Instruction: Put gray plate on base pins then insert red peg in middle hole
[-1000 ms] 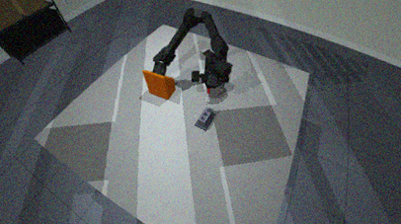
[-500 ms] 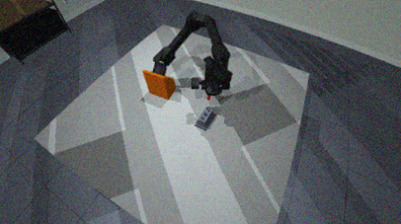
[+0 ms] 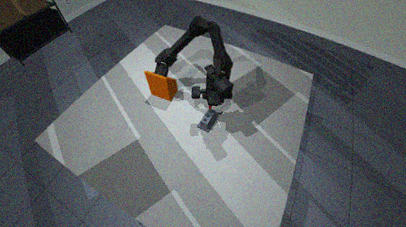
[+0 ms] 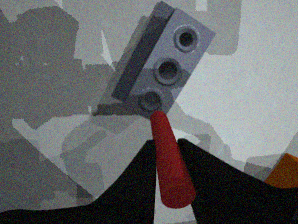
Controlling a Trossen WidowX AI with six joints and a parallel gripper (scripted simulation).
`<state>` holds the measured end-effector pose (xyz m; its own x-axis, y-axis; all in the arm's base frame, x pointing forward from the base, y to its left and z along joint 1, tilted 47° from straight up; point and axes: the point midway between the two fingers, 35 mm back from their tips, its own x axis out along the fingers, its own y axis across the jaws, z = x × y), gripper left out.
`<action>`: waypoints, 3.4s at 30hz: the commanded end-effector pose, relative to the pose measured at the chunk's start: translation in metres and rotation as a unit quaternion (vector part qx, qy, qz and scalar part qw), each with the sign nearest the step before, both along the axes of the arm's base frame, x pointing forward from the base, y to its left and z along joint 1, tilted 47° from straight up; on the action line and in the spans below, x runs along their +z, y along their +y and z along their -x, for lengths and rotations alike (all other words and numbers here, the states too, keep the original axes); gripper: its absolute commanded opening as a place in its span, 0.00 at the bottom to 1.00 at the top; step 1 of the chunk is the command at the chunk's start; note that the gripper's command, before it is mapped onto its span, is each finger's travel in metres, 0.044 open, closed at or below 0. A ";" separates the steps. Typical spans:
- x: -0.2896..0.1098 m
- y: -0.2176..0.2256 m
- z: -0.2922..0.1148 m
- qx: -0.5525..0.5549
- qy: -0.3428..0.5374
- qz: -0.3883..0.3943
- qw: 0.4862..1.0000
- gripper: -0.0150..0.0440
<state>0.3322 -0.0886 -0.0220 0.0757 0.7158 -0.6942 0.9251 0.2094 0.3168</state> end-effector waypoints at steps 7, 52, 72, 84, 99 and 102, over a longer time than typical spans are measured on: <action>-0.027 -0.020 -0.005 0.004 -0.003 -0.002 1.000 0.25; -0.029 -0.022 -0.005 0.002 -0.004 -0.003 1.000 0.25; -0.033 -0.021 -0.006 0.002 -0.004 -0.003 1.000 0.25; -0.042 -0.010 -0.006 0.004 -0.004 -0.002 1.000 0.25; -0.041 -0.012 -0.007 0.005 -0.006 0.000 1.000 0.25; -0.041 -0.012 -0.007 0.005 -0.006 0.000 1.000 0.25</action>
<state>0.3390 -0.1007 -0.0634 0.0768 0.7171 -0.6927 0.9194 0.2179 0.3275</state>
